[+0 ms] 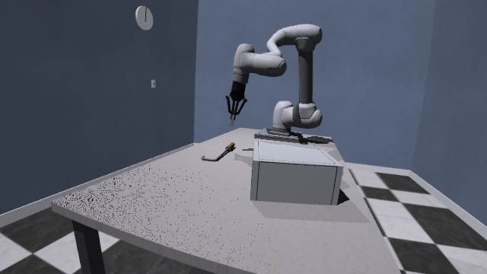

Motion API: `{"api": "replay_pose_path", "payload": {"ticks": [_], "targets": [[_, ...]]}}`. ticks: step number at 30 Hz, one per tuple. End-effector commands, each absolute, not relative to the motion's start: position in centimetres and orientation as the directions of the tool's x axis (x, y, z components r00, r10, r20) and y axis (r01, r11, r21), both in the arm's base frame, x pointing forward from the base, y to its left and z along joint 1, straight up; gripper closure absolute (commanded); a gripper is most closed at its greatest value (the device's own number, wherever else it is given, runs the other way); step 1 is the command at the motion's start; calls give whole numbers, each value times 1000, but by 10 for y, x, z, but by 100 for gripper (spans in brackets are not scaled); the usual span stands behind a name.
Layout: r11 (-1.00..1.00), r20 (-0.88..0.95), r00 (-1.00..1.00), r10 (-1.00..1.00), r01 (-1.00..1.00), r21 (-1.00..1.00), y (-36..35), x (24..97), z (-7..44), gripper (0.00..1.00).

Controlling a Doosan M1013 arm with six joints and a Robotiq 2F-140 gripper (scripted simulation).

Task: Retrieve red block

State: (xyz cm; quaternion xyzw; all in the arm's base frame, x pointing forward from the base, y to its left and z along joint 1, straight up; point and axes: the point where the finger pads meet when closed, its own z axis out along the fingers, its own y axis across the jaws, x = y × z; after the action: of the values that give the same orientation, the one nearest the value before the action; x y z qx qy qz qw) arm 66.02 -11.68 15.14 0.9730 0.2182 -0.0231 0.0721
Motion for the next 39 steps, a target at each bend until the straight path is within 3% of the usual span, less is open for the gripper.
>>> {"api": "replay_pose_path", "payload": {"ticks": [1, 39], "targets": [[-981, -8, 981, 194, 194, 17, -148, 605, 164, 100], [-989, 2, 989, 149, 149, -5, -150, 600, 165, 100]]}}
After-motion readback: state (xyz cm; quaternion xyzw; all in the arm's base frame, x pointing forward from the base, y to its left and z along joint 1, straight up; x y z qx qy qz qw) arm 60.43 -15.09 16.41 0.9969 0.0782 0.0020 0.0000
